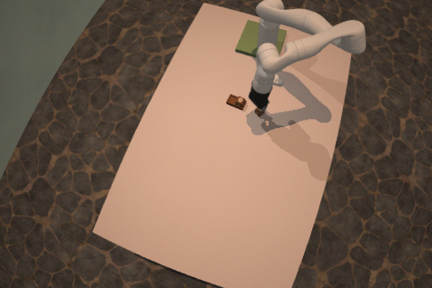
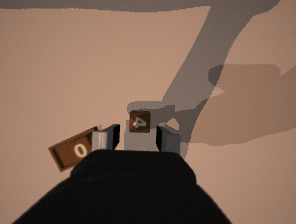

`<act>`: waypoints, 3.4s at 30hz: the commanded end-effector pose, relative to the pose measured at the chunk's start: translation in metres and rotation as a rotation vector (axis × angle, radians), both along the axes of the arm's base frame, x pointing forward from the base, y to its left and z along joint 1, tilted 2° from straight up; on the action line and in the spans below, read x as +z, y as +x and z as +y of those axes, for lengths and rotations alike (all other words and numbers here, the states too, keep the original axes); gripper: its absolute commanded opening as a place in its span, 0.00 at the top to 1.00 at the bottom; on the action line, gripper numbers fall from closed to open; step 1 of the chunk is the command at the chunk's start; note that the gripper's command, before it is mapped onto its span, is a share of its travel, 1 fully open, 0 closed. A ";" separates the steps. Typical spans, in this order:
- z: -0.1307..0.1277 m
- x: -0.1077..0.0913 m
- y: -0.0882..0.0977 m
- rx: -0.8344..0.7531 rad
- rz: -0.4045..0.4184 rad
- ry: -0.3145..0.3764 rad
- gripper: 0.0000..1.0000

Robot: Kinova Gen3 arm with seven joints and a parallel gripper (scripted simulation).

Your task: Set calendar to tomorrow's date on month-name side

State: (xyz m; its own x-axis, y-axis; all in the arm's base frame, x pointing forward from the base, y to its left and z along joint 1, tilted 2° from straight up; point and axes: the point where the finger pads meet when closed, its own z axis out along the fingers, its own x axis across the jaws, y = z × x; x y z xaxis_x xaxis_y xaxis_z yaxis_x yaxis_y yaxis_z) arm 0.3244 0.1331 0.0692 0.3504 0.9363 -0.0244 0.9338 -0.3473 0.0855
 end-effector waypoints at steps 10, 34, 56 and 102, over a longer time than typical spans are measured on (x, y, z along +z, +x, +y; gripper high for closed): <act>0.005 0.000 -0.008 0.018 -0.173 -0.066 0.10; 0.005 -0.001 -0.011 0.024 -0.432 -0.160 0.10; 0.006 -0.004 -0.013 0.029 -0.651 -0.246 0.10; 0.005 -0.026 -0.013 0.031 -0.652 -0.257 0.10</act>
